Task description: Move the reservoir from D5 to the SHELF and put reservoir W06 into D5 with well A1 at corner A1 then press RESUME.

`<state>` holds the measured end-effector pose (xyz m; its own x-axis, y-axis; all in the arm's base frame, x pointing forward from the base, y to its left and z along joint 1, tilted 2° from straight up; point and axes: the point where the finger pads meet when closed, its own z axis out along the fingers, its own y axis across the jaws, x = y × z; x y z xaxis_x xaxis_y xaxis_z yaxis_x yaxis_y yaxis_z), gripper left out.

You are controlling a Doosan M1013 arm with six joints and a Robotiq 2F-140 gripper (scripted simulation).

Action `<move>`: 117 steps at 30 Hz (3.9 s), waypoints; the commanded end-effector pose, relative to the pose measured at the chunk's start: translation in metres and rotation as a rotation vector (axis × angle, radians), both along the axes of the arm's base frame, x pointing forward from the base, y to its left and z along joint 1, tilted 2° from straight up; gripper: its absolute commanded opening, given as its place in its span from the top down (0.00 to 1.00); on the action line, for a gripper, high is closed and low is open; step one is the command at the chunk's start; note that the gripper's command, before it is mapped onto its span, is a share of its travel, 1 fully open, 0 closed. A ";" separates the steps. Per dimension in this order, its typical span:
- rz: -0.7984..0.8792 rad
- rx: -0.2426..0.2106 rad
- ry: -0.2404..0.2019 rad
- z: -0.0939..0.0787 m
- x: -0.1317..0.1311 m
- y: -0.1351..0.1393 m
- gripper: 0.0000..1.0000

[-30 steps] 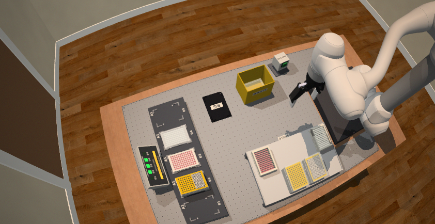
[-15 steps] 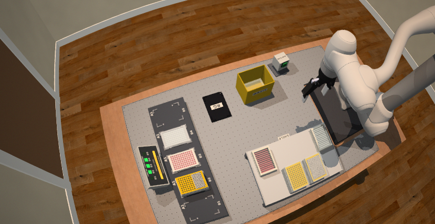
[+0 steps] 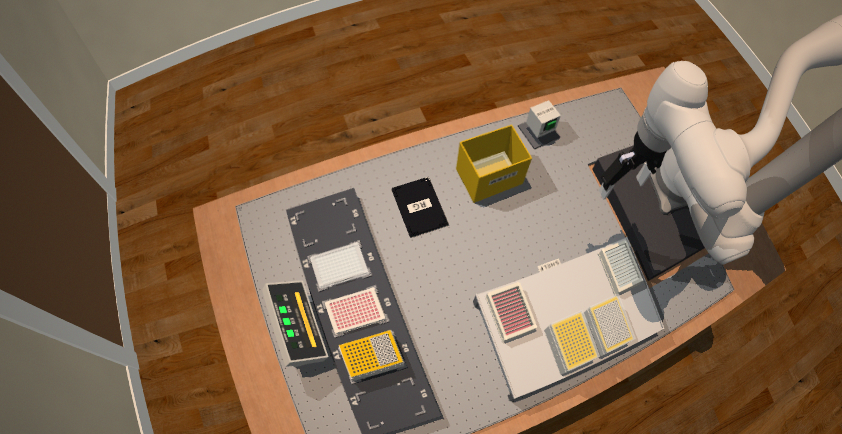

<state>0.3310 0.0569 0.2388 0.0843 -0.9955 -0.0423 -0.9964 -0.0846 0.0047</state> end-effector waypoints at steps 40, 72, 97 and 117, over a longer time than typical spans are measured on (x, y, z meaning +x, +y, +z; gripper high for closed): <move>0.000 0.000 -0.001 0.006 -0.019 0.142 0.23; 0.000 0.000 -0.001 -0.039 -0.019 0.143 0.23; 0.000 0.000 -0.001 -0.077 -0.020 0.145 0.23; 0.000 0.000 -0.001 -0.105 -0.020 0.146 0.23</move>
